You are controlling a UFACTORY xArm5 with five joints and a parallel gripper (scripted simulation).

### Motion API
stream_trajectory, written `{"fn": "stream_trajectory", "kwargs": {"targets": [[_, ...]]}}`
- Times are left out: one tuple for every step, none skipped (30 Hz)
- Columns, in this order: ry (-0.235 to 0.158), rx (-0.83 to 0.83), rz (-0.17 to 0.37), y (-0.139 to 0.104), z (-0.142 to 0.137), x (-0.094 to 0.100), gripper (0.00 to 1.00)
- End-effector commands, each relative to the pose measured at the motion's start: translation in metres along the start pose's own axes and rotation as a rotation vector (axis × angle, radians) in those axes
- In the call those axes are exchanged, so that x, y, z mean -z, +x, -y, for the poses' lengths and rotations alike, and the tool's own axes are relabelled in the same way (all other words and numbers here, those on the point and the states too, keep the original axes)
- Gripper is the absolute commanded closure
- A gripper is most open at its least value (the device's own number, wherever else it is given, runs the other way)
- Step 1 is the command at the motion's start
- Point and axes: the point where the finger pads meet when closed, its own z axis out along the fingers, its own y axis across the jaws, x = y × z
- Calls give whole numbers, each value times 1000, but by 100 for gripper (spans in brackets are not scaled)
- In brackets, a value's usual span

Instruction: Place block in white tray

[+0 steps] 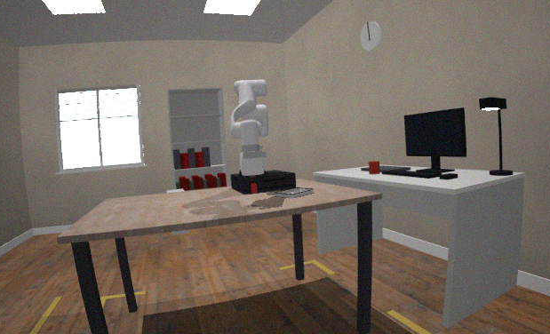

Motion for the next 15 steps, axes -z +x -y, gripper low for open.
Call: {"fn": "stream_trajectory", "kwargs": {"targets": [[0, 0, -3, 1, 0, 10, 100], [0, 0, -3, 1, 0, 11, 100], [0, 0, -3, 1, 0, 11, 100], [0, 0, -3, 1, 0, 11, 100], [0, 0, -3, 1, 0, 12, 100], [0, 0, -3, 1, 0, 12, 100], [0, 0, -3, 1, 0, 12, 100], [0, 0, -3, 1, 0, 13, 100], [0, 0, -3, 1, 0, 13, 100], [0, 0, -3, 1, 0, 13, 100], [0, 0, -3, 1, 0, 13, 100], [0, 0, -3, 1, 0, 13, 100], [0, 0, -3, 1, 0, 13, 100], [0, 0, -3, 1, 0, 13, 100], [0, 0, -3, 1, 0, 13, 100]]}}
